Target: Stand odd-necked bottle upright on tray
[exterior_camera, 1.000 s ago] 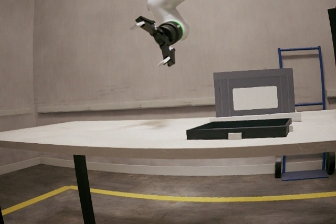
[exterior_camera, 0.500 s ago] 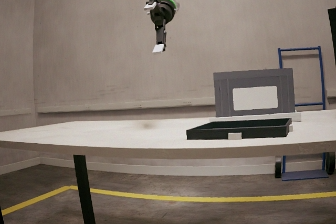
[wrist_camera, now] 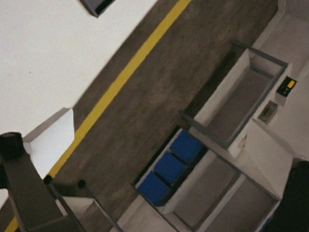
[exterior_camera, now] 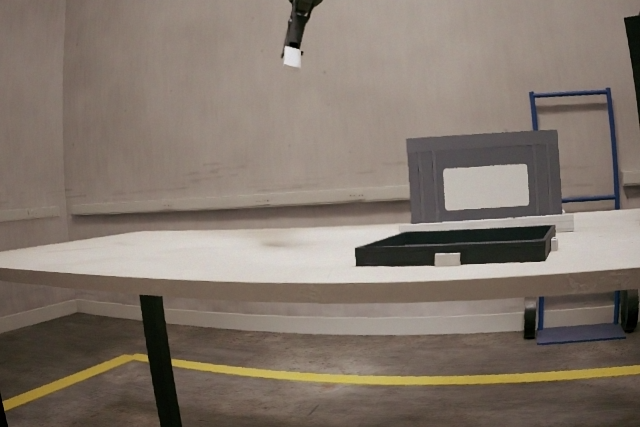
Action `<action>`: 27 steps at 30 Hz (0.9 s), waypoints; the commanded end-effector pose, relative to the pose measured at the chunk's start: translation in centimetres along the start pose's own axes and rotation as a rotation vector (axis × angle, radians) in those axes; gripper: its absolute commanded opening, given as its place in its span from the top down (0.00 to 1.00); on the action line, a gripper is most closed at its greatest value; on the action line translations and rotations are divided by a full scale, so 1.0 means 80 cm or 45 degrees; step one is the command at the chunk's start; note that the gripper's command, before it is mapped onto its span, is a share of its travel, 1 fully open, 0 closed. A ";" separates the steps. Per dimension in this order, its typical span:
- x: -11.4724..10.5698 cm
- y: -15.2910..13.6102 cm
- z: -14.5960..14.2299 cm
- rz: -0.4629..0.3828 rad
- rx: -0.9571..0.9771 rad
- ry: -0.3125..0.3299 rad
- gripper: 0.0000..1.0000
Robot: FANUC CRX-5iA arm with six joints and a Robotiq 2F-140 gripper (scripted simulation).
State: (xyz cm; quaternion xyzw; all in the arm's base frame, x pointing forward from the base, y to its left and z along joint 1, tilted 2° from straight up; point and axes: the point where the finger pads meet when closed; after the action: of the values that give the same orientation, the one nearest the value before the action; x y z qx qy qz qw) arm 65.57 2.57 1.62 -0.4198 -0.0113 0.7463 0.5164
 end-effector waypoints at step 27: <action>-0.055 0.003 0.139 0.534 -1.307 0.083 0.00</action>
State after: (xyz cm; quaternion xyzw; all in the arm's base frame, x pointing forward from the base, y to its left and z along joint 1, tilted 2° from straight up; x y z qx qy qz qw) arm 59.56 3.70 10.15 -0.6190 -0.2447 0.7329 0.1408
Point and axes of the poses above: the point where the finger pads meet when closed, its own x axis out along the fingers, its own z axis across the jaws, y = z × x, and after that the axes turned 10 degrees about -x, right-handed
